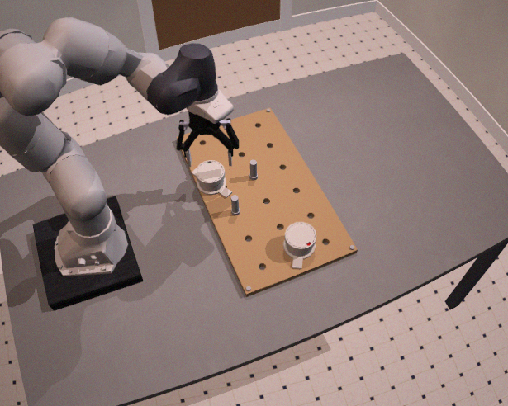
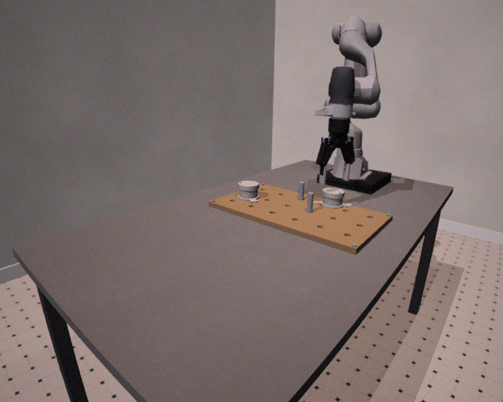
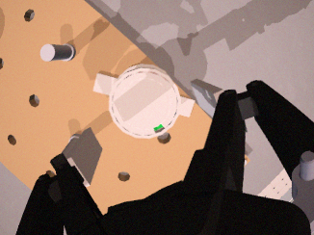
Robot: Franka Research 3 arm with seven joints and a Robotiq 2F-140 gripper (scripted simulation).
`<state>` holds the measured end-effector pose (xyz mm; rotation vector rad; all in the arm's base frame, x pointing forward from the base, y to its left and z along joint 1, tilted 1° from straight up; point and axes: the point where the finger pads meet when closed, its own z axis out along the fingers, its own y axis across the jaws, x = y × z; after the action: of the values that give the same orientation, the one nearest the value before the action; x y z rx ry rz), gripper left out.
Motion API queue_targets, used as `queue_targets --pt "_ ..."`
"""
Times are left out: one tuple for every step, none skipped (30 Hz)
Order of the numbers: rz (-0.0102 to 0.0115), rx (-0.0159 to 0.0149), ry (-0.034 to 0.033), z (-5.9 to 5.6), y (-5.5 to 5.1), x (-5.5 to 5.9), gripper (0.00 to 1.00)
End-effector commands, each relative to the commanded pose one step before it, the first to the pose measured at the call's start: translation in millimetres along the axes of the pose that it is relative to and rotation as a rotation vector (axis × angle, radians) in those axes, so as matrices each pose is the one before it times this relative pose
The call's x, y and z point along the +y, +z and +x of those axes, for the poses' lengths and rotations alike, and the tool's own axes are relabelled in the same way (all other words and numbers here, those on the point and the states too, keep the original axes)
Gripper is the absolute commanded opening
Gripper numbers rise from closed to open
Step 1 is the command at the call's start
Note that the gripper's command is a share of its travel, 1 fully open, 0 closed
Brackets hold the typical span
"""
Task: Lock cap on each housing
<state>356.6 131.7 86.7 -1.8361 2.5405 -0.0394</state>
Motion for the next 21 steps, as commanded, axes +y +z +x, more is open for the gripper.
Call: queue_targets --pt "-0.01251 0.00796 -0.00234 1.64 -6.74 4.28 0.78" --pt "0.0 0.0 0.0 0.0 -2.01 0.0 0.78" --pt "0.0 0.00001 0.0 0.0 -1.95 0.0 0.78" --pt "-0.00001 -0.00002 -0.00001 0.0 -1.86 0.01 0.78" --pt "0.0 0.00001 0.00001 0.0 -1.8 -0.01 0.78" --pt "0.0 0.0 0.0 0.0 -1.69 0.0 0.78" --pt "0.0 -0.00002 -0.00001 0.0 -1.58 0.01 0.78" --pt "0.0 0.00001 0.00001 0.0 -1.49 -0.01 0.78" --pt "0.0 0.0 0.0 0.0 0.0 0.0 0.78" --pt "0.0 0.0 0.0 0.0 0.0 0.0 0.78" --pt "0.0 0.0 0.0 0.0 -1.37 0.0 0.78" --pt "0.0 -0.00001 0.0 0.0 -1.25 0.0 0.78" --pt "0.0 -0.00001 -0.00001 0.0 -1.12 0.01 0.78" --pt "0.0 0.00001 0.00001 0.0 -1.01 -0.01 0.78" --pt "0.0 0.0 0.0 0.0 -0.88 0.0 0.78" --pt "0.0 0.0 0.0 0.0 -0.75 0.0 0.78" --pt "0.0 0.0 0.0 0.0 -0.62 0.0 0.78" --pt "0.0 0.0 0.0 0.0 -0.51 0.0 0.78" --pt "0.0 0.0 0.0 0.0 -0.39 0.0 0.78" --pt "0.0 0.0 0.0 0.0 -0.29 0.0 0.78" --pt "0.0 0.0 0.0 0.0 -0.2 0.0 0.78"
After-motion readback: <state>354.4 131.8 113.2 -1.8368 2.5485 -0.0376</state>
